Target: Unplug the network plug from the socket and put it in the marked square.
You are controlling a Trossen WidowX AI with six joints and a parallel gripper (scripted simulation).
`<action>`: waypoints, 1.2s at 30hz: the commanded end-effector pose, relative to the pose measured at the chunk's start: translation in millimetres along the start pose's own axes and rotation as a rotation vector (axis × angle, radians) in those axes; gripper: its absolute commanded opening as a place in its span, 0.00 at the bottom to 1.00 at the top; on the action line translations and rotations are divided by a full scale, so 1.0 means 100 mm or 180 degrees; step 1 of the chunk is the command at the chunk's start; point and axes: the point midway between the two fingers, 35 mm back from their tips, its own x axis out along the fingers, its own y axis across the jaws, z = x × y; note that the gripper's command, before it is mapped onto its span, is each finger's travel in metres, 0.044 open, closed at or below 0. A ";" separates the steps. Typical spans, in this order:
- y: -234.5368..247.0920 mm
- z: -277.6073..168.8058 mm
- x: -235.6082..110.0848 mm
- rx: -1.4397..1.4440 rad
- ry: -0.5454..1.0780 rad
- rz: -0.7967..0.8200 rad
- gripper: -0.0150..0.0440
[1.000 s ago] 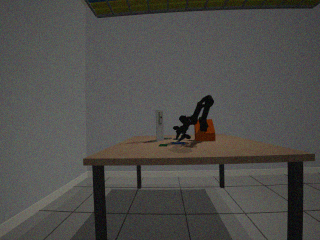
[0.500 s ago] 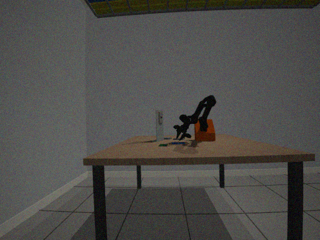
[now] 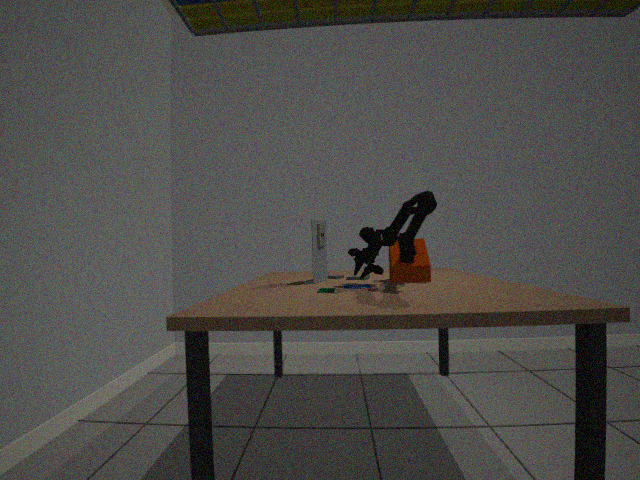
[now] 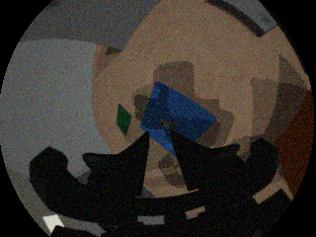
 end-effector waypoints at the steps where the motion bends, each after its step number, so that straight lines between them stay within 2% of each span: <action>1: -0.02 0.00 -0.02 0.0004 0.0006 -0.0019 0.52; 36: 0.11 0.11 -0.21 -0.0028 -0.0052 -0.0123 0.52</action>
